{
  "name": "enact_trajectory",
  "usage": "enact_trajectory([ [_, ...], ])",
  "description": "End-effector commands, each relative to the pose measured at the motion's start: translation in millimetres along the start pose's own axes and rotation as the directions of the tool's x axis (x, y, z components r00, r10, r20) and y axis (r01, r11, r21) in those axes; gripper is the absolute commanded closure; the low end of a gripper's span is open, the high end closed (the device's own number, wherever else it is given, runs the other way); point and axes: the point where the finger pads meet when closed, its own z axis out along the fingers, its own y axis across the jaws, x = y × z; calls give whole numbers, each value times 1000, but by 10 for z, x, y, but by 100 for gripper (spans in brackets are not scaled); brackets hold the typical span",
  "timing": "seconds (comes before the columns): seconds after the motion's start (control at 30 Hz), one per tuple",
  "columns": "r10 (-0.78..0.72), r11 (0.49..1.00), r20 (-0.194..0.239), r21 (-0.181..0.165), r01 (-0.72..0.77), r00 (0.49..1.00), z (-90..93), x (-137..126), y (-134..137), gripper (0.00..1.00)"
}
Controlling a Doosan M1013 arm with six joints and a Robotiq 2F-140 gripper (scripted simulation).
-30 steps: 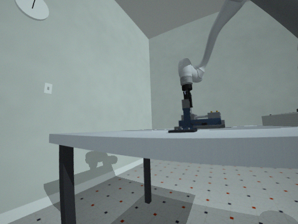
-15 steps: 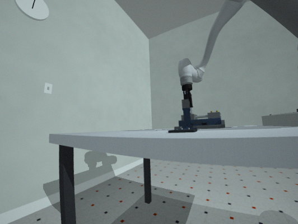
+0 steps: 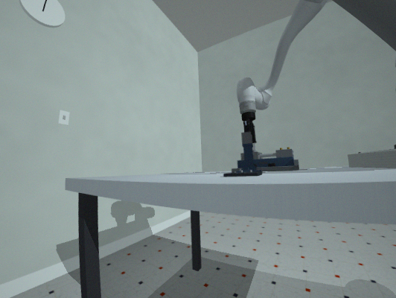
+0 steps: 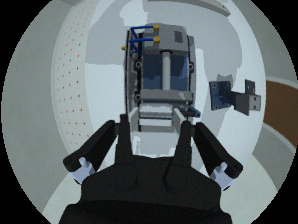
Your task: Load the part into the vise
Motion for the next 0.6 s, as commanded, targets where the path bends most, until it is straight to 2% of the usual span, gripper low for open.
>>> enact_trajectory([
  [0.0, -3, 1000, 3, -7, 3, 1000, -16, -28, 27, 53],
  [0.57, -3, 1000, 3, -7, 3, 1000, -71, -28, 26, 53],
])
